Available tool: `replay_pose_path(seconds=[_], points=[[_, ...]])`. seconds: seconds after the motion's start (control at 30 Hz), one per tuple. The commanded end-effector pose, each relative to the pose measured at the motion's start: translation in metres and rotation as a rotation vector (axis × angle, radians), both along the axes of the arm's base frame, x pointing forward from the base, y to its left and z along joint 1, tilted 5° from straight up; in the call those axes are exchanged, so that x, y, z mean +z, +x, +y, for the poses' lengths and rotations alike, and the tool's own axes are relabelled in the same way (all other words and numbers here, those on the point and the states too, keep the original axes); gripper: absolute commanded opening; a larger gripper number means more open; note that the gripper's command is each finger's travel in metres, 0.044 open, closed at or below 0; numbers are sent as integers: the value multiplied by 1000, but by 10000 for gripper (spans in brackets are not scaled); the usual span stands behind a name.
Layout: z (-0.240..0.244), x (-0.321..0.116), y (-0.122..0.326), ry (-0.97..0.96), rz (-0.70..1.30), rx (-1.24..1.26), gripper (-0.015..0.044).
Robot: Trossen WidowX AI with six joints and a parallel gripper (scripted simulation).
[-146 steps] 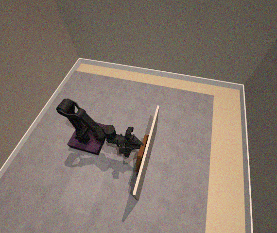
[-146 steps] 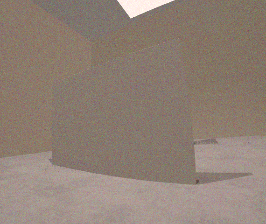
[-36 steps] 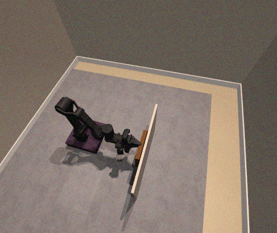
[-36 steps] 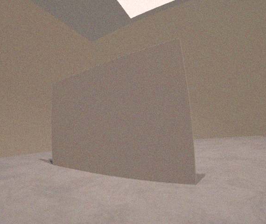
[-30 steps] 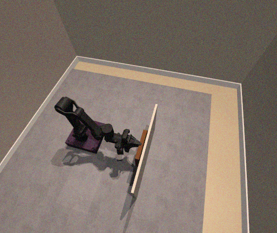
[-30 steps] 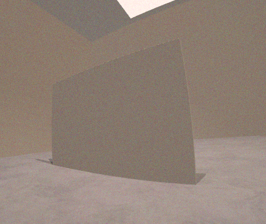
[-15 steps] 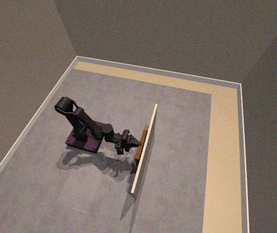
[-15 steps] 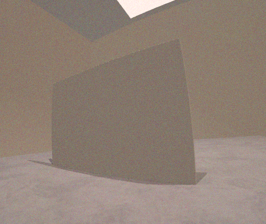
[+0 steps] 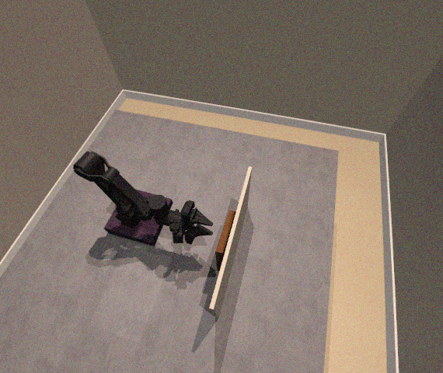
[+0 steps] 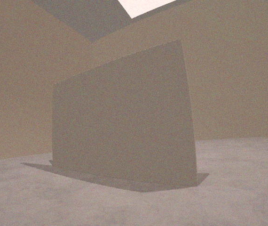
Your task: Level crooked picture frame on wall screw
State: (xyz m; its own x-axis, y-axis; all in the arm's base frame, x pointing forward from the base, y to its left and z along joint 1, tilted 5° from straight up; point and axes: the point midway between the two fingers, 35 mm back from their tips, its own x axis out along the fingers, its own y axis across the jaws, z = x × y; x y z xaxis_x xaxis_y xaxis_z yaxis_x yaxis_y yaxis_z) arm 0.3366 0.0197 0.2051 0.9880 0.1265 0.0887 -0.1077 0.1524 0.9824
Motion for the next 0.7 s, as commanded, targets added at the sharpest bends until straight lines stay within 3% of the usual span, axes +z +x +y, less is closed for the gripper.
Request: replay_pose_path(seconds=[0.0, 0.13, 0.3, 0.67], points=[[-3, -10, -30, -139, -12, -7, 260], [-5, -19, -50, -237, -24, -15, 260], [-6, -7, -49, -201, -14, -9, 260], [-7, 17, -97, -233, 18, 23, 260]])
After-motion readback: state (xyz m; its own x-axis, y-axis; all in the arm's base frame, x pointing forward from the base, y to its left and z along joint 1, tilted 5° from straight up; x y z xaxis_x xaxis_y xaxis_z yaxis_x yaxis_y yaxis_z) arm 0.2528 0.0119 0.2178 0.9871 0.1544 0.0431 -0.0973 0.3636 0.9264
